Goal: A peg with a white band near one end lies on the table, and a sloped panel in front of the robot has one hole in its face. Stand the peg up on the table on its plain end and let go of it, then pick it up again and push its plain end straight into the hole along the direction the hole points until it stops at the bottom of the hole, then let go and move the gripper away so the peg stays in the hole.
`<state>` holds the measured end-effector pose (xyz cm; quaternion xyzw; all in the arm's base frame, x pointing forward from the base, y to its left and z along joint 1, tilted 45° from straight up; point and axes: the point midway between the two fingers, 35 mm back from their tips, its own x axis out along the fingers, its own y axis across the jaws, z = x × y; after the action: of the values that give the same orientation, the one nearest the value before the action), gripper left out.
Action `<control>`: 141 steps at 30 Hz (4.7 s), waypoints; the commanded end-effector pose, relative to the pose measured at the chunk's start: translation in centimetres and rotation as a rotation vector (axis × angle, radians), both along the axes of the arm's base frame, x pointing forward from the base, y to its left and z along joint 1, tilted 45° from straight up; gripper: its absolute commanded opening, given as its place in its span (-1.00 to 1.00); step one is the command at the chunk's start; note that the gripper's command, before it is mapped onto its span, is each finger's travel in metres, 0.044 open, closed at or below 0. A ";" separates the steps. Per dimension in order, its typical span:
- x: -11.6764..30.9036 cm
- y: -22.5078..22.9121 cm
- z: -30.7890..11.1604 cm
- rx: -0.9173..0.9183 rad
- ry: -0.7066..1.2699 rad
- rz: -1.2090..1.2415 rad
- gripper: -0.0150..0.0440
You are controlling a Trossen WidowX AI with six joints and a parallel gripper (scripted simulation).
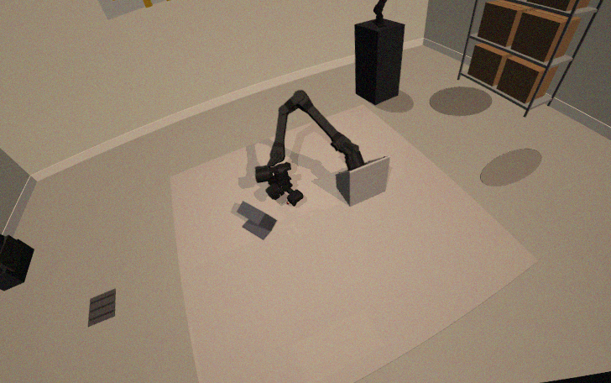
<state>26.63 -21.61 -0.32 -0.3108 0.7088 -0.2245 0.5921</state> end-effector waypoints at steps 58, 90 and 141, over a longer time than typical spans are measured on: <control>-0.9 0.0 -0.1 0.031 -0.107 0.112 -0.33; -2.3 1.0 1.3 0.081 -0.302 0.303 -0.33; -5.2 1.9 2.8 0.160 -0.611 0.607 -0.33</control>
<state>21.57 -19.84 2.39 -0.3743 0.4020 -0.0703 0.8327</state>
